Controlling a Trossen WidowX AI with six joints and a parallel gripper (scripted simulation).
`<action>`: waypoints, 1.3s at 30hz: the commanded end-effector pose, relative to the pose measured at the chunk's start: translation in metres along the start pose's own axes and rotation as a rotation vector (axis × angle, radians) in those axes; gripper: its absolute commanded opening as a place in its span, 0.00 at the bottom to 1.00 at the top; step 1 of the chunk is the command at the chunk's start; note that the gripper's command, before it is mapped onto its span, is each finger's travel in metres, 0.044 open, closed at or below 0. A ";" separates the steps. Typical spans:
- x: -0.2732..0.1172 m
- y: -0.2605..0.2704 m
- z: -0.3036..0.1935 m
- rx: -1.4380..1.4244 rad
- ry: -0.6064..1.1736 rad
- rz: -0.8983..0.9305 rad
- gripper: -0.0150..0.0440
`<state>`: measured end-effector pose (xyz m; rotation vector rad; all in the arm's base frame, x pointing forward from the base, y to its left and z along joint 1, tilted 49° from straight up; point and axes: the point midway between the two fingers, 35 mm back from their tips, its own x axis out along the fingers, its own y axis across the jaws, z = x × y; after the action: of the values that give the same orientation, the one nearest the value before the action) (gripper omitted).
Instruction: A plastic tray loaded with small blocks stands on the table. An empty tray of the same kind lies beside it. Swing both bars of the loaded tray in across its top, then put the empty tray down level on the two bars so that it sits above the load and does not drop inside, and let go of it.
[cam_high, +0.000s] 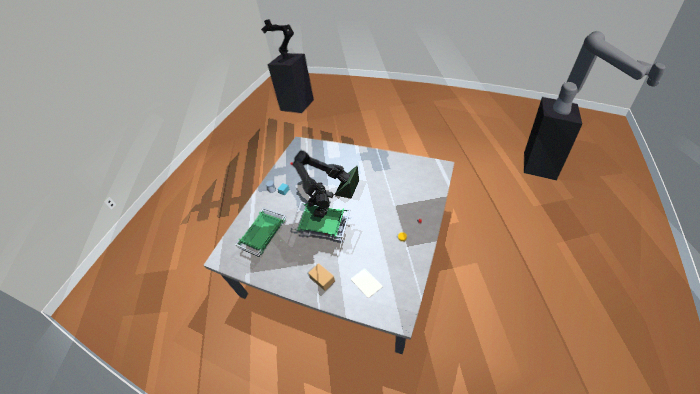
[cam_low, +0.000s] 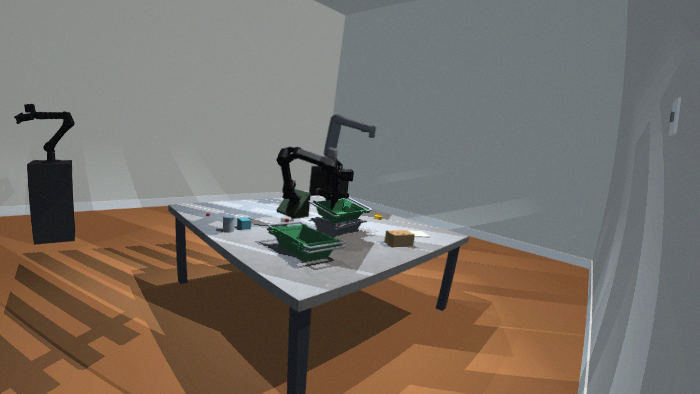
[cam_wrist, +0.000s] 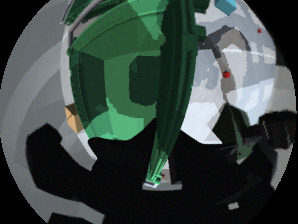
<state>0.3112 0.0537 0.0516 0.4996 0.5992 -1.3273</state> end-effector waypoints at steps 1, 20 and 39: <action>0.007 -0.007 -0.001 -0.024 0.004 -0.035 0.25; 0.013 -0.010 -0.003 -0.022 0.004 -0.032 0.25; 0.014 -0.010 -0.003 -0.024 0.004 -0.035 0.25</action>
<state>0.3096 0.0503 0.0448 0.5020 0.5979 -1.3261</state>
